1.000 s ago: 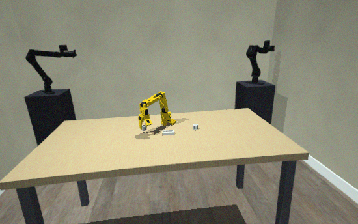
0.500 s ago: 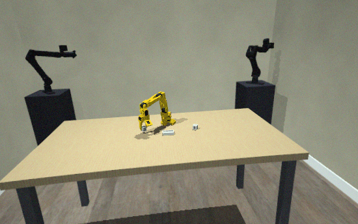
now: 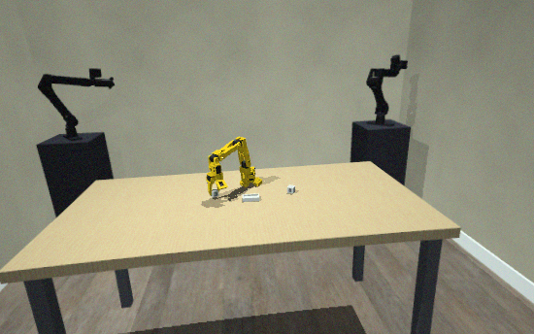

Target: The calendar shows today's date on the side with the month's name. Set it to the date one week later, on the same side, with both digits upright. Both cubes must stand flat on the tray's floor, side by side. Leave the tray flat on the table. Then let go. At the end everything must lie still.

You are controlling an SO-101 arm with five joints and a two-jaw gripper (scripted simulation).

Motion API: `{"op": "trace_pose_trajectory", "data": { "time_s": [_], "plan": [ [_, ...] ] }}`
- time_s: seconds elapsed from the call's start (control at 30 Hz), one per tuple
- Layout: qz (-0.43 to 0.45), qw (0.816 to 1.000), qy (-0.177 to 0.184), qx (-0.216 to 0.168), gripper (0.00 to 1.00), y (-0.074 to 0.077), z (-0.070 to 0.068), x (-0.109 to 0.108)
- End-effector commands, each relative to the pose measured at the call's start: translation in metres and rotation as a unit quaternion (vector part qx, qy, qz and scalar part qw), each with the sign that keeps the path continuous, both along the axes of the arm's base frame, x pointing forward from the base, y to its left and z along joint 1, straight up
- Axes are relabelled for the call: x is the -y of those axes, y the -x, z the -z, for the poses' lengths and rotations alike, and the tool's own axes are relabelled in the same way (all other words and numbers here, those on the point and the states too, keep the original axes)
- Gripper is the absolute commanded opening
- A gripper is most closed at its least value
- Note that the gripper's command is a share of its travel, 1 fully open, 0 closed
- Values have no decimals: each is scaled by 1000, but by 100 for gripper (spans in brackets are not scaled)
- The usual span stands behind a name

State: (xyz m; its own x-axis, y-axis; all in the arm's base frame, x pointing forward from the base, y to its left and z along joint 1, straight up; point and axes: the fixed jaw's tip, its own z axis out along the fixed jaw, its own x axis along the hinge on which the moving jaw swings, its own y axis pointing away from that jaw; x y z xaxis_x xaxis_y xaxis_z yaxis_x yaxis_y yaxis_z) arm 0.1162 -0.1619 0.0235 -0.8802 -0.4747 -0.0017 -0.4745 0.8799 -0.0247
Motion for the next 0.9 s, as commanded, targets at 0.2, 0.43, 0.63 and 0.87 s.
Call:
{"op": "trace_pose_trajectory", "data": {
  "time_s": [0.2,0.43,0.63,0.87],
  "plan": [
    [-1,1000,8,6,0,0,3,3],
    [-1,1000,8,6,0,0,4,3],
    [-1,1000,8,6,0,0,5,3],
    [-1,1000,8,6,0,0,6,3]
  ]
}}
